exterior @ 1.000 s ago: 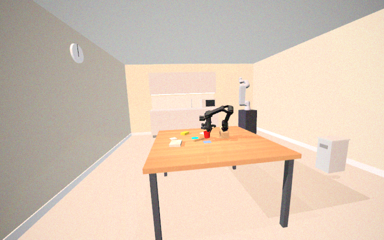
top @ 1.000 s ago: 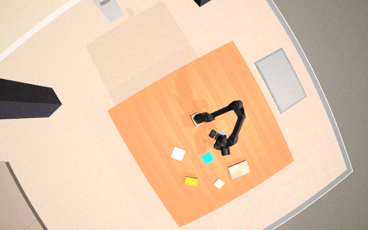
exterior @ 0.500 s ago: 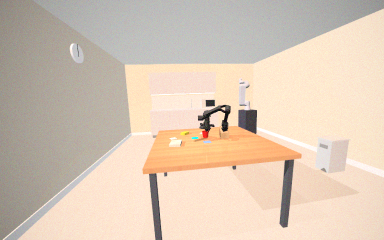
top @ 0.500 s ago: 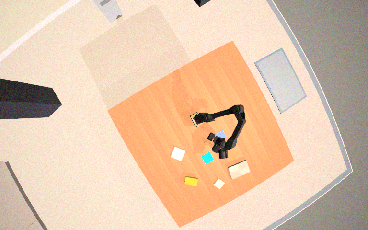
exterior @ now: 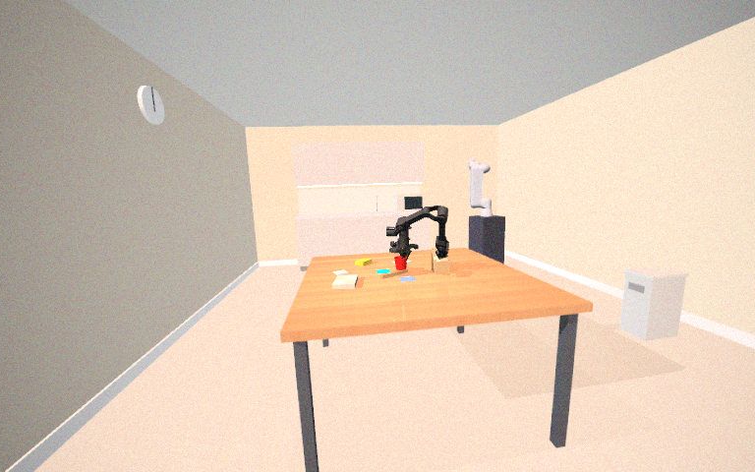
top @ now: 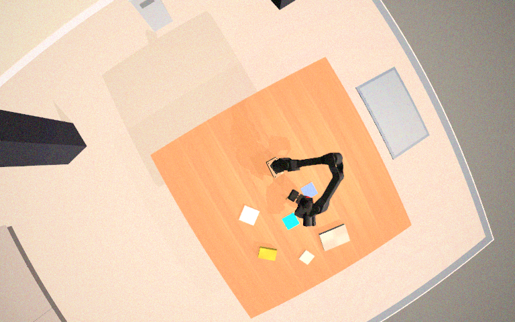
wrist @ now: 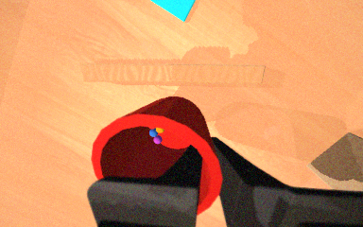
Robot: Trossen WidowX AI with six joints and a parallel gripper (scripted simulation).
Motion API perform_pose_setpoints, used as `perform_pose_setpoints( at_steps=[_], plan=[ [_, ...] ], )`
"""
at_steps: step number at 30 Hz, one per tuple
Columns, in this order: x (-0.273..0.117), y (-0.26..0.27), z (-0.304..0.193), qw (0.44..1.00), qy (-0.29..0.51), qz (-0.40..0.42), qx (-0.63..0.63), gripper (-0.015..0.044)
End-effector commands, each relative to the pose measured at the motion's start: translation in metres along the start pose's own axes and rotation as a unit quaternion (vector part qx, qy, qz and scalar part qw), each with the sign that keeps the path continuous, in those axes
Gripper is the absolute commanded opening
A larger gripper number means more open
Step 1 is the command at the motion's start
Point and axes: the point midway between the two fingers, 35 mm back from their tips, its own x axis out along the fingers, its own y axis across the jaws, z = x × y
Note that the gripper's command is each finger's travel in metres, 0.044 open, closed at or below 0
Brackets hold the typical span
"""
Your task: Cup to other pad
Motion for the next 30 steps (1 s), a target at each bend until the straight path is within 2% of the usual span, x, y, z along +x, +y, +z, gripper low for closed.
perform_pose_setpoints(
  at_steps=[1,30],
  plan=[
    [-0.001,0.002,0.007,1.000,-0.003,0.000,-0.005,0.0000],
    [-0.003,0.004,0.058,1.000,-0.004,0.000,-0.006,0.0000]
  ],
)
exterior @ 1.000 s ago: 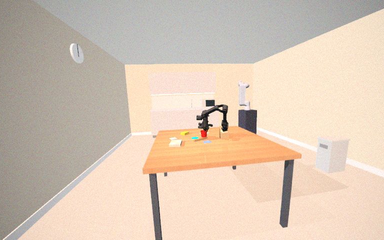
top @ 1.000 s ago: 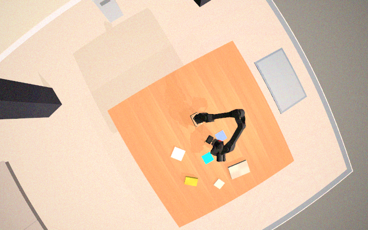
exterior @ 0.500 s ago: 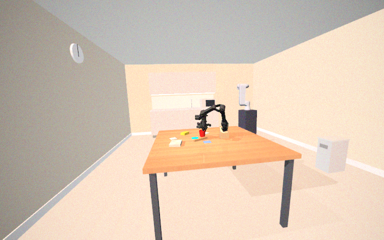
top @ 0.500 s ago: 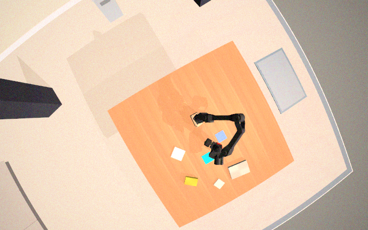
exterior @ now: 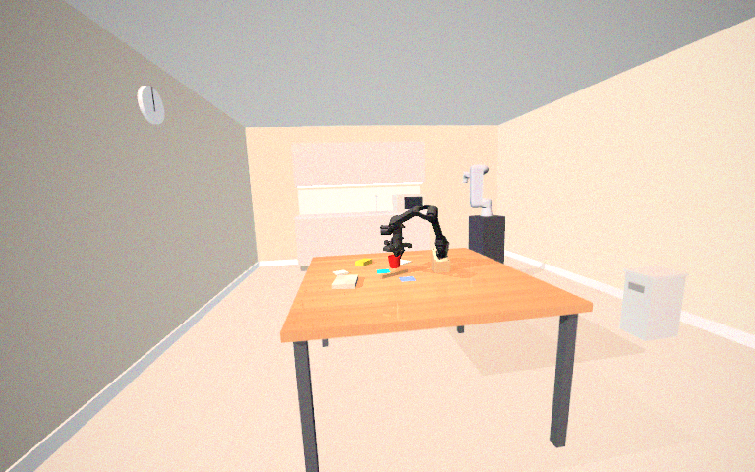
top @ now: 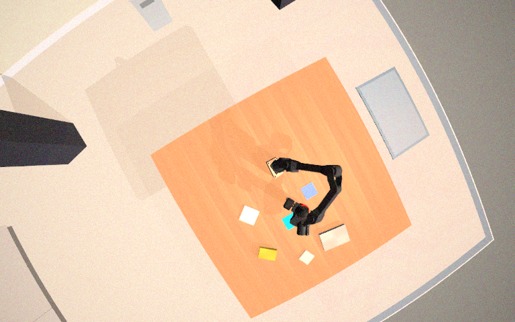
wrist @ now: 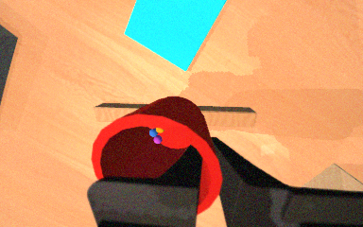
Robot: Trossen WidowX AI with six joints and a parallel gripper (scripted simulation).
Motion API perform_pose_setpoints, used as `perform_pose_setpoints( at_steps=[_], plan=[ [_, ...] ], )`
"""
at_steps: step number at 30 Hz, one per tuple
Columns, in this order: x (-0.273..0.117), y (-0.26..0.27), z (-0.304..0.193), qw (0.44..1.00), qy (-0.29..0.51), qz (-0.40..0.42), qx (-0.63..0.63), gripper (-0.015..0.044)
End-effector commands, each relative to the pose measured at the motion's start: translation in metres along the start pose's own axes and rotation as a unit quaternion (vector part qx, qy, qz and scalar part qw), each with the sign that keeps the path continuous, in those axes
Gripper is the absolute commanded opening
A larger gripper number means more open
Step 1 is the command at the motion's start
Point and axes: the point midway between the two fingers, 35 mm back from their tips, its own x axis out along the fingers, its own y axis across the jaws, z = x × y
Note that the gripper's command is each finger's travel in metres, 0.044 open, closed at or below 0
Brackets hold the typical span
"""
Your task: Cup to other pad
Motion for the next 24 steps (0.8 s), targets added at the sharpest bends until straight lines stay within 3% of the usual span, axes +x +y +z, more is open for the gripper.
perform_pose_setpoints(
  at_steps=[1,24],
  plan=[
    [-0.001,0.001,0.007,1.000,-0.003,-0.001,-0.005,0.0000],
    [-0.003,0.004,0.050,1.000,-0.004,-0.001,-0.006,0.0000]
  ],
)
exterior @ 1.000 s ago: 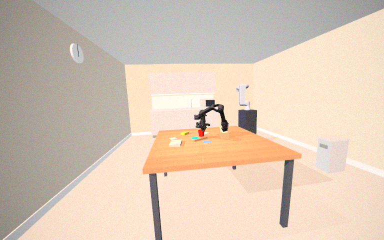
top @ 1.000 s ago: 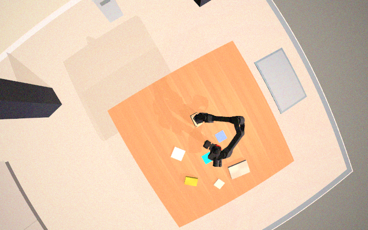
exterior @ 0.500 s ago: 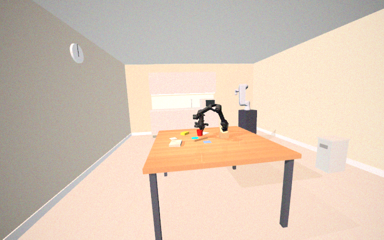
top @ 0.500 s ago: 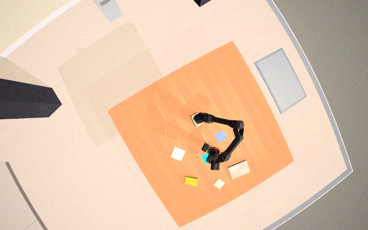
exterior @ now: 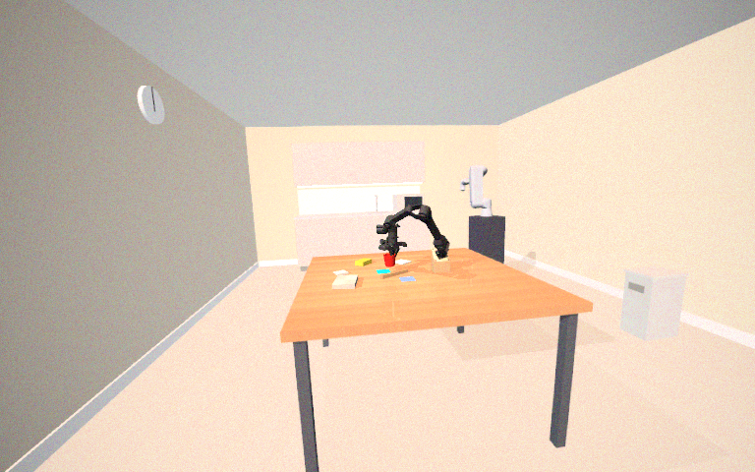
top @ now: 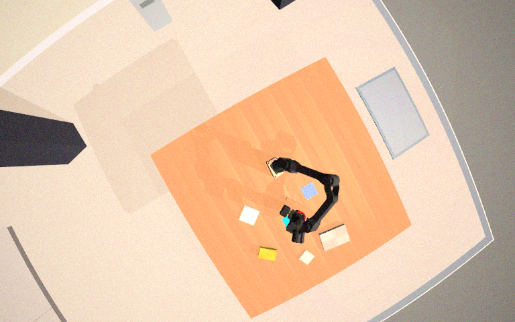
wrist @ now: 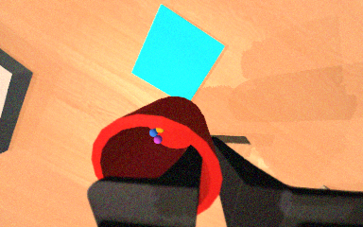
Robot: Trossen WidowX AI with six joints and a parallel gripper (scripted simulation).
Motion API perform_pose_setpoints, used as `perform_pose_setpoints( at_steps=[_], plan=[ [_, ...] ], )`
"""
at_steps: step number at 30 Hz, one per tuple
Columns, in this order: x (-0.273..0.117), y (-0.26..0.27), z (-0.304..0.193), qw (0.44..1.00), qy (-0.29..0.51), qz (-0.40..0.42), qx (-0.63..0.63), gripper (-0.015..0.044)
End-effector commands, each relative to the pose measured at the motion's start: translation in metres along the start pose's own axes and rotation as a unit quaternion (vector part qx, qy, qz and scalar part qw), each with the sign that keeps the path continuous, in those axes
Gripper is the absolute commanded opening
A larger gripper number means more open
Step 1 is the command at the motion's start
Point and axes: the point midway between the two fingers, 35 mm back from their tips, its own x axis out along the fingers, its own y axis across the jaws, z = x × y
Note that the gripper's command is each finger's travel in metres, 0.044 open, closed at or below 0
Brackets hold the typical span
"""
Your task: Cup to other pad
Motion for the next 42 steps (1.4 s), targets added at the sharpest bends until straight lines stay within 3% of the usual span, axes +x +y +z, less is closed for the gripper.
perform_pose_setpoints(
  at_steps=[1,29,42],
  plan=[
    [-0.001,0.001,0.008,1.000,-0.002,-0.002,-0.004,0.0000],
    [-0.003,0.002,0.057,1.000,-0.003,-0.001,-0.005,0.0000],
    [0.018,0.002,0.060,1.000,-0.003,-0.001,-0.005,0.0000]
  ],
)
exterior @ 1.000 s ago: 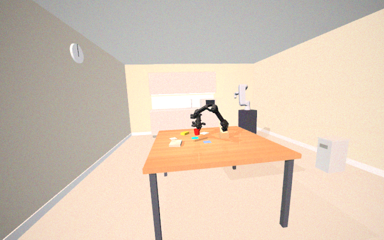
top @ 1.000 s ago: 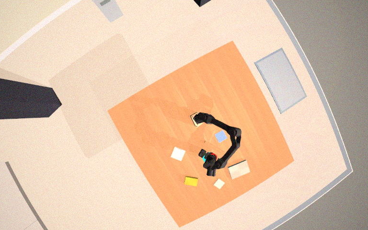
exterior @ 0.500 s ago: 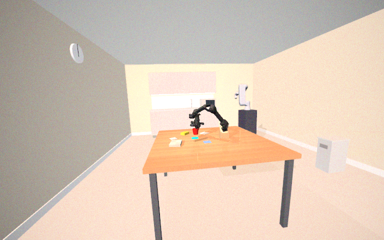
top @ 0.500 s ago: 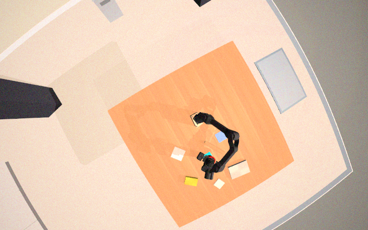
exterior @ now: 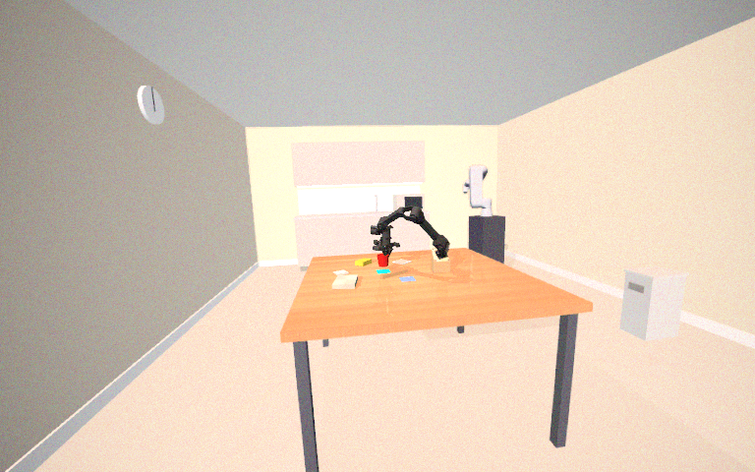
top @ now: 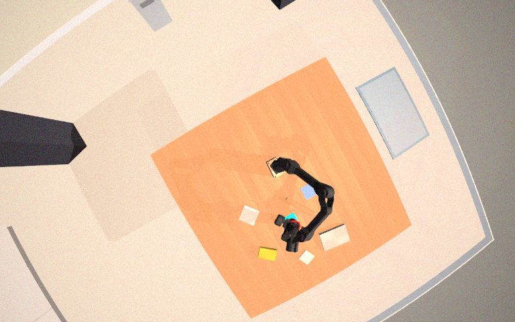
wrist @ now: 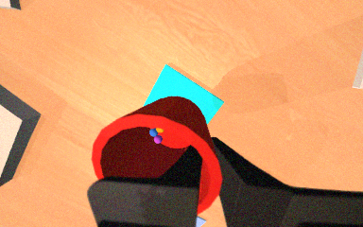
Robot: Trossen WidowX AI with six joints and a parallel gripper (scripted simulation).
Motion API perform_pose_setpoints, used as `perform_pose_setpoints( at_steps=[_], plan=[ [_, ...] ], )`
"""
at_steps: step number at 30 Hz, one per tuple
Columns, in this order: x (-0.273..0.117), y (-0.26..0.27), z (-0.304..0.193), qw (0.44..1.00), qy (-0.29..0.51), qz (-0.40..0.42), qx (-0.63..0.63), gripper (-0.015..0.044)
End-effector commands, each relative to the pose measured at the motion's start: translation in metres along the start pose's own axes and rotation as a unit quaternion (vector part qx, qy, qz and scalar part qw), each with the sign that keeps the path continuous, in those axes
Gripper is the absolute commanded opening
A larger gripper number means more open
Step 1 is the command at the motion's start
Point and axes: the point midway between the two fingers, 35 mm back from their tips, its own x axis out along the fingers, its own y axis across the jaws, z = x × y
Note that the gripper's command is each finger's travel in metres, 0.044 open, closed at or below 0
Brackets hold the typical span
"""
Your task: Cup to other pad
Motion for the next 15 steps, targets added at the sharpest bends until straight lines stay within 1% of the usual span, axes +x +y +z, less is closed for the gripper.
perform_pose_setpoints(
  at_steps=[1,15],
  plan=[
    [0.009,-0.002,-0.002,1.000,0.007,-0.001,0.007,0.0000],
    [0.033,-0.003,-0.001,1.000,0.007,-0.001,0.006,0.0000]
  ],
)
